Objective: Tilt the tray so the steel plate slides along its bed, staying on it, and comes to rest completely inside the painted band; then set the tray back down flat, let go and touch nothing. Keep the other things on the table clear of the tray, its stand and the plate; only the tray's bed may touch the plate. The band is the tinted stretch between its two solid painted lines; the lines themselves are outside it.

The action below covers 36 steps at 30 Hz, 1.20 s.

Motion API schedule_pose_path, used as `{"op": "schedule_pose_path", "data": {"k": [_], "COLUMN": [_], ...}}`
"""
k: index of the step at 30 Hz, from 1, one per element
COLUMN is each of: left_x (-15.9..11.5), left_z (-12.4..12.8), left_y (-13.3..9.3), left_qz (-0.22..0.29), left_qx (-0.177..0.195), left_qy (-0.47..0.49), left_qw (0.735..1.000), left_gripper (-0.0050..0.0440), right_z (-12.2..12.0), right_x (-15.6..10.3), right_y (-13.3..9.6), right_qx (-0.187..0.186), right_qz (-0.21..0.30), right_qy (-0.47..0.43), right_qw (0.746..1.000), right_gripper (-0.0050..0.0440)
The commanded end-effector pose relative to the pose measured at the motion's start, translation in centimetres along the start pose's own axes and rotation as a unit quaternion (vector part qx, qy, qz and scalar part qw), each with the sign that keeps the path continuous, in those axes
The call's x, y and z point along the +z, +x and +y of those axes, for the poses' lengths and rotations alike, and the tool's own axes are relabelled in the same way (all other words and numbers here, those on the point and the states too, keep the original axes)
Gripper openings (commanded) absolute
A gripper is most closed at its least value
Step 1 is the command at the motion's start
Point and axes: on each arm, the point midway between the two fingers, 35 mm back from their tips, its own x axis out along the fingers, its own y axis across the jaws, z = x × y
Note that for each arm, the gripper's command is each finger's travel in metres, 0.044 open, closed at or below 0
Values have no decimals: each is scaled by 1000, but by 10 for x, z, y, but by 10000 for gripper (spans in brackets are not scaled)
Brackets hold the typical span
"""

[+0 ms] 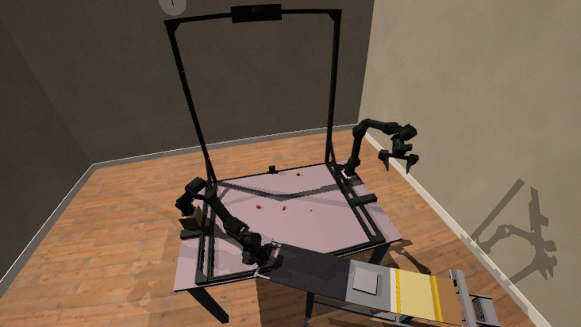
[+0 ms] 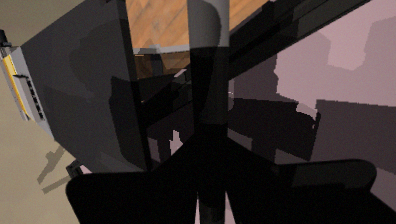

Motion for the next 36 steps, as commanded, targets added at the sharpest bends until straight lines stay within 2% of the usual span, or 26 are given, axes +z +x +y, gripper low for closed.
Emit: {"op": "schedule_pose_path", "data": {"k": [1,36], "left_x": [1,1], "left_z": [0,0], "left_y": [0,0], "left_qz": [-1,-1], "left_qx": [-1,-1], "left_qy": [3,3], "left_qw": [1000,1000], "left_gripper": [440,440], "right_z": [8,22], "right_x": [0,0], "right_y": [-9,-28], "right_qx": [5,9], "right_qz": [0,0], "right_qy": [0,0], "right_qw": [1000,1000], "right_gripper": [0,0]}}
